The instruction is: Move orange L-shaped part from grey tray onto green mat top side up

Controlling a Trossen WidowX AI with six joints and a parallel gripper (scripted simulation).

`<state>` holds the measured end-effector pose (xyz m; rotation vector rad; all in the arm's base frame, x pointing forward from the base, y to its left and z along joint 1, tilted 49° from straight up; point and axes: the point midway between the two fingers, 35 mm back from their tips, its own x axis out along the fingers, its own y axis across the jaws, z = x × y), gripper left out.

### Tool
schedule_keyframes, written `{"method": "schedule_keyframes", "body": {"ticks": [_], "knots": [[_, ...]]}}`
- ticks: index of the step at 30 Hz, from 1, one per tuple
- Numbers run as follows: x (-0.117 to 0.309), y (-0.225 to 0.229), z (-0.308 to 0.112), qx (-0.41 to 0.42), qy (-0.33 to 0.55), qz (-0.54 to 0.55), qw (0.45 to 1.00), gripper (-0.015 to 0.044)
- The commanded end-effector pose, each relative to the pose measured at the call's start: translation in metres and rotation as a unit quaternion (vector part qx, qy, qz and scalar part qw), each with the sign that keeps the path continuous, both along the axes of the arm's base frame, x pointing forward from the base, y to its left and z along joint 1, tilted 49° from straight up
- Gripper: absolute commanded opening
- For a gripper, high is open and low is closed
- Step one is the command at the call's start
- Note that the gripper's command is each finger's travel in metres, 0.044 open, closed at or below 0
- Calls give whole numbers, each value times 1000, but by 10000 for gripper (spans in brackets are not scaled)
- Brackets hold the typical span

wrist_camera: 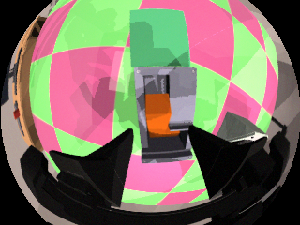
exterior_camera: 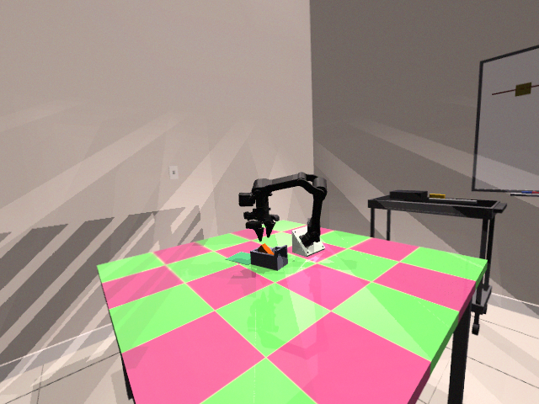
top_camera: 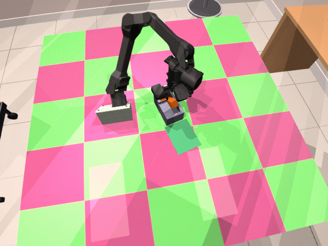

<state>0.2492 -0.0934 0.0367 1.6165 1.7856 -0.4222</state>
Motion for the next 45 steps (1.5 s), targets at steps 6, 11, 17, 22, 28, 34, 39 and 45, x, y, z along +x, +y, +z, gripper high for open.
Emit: {"method": "schedule_keyframes", "body": {"ticks": [6, 11, 17, 22, 28, 34, 39, 45], "knots": [[1, 10, -8, 0, -1, -3, 1000, 280], [2, 16, -14, 0, -1, -3, 1000, 280], [2, 23, -21, 0, -1, -3, 1000, 280], [2, 29, -26, 0, -1, -3, 1000, 280], [1, 37, -32, 1, -1, -3, 1000, 280], [1, 38, -34, -1, -2, -1, 1000, 228], [1, 38, -34, -1, -2, -1, 1000, 135], [1, 38, -34, -1, -2, -1, 1000, 95]]}}
